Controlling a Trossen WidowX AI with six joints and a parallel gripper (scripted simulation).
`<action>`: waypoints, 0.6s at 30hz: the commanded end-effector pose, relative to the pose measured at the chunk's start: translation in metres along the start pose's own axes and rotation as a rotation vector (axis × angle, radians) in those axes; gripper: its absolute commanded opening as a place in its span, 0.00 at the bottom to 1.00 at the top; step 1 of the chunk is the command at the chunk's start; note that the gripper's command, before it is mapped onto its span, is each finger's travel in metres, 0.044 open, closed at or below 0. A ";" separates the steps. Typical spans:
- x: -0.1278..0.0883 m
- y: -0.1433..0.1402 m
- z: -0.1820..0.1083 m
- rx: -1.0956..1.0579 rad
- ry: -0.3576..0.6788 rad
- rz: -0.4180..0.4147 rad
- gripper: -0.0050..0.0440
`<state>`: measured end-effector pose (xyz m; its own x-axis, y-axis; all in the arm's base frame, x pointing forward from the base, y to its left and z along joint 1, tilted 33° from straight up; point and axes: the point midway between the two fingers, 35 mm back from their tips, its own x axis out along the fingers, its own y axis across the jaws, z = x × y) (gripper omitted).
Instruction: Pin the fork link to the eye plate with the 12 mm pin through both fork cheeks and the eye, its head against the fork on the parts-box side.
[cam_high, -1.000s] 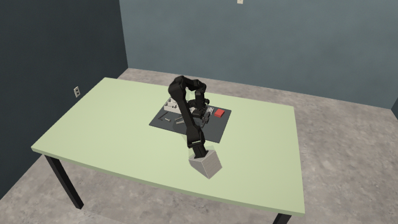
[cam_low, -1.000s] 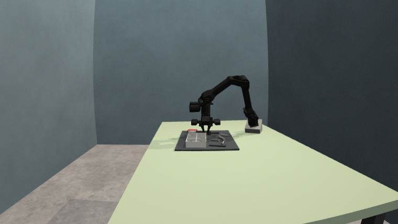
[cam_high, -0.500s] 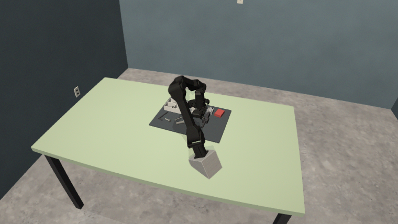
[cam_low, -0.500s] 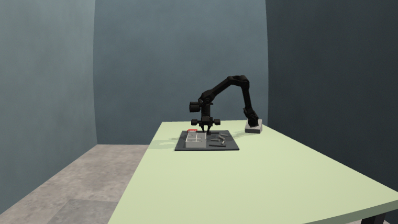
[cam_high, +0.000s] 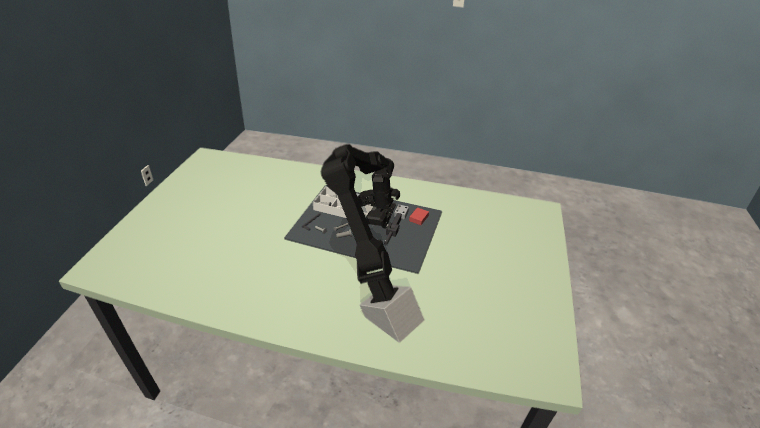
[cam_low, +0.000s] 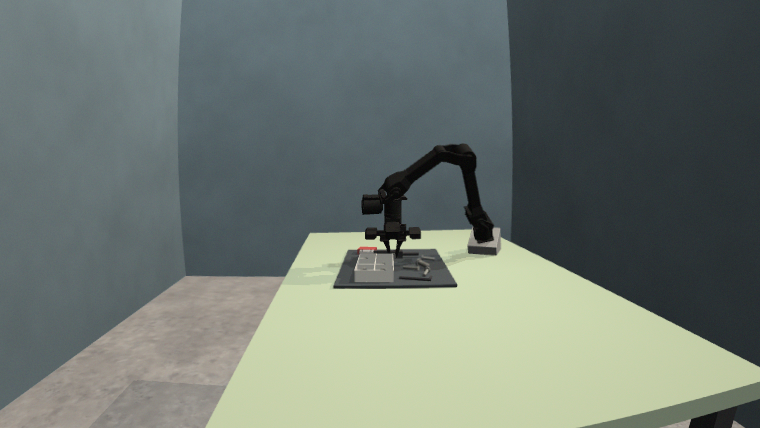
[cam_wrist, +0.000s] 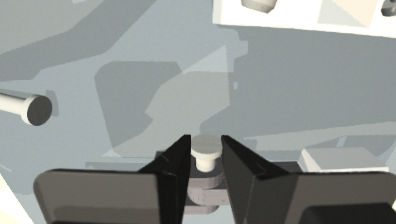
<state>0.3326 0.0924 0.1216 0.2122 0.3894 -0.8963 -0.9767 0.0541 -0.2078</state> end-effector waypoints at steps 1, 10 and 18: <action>-0.003 -0.003 -0.002 -0.004 0.001 -0.016 0.00; -0.003 -0.002 -0.003 -0.003 0.000 -0.014 0.00; -0.003 -0.003 -0.004 -0.004 0.000 -0.015 0.00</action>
<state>0.3328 0.0899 0.1201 0.2124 0.3880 -0.8969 -0.9767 0.0546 -0.2077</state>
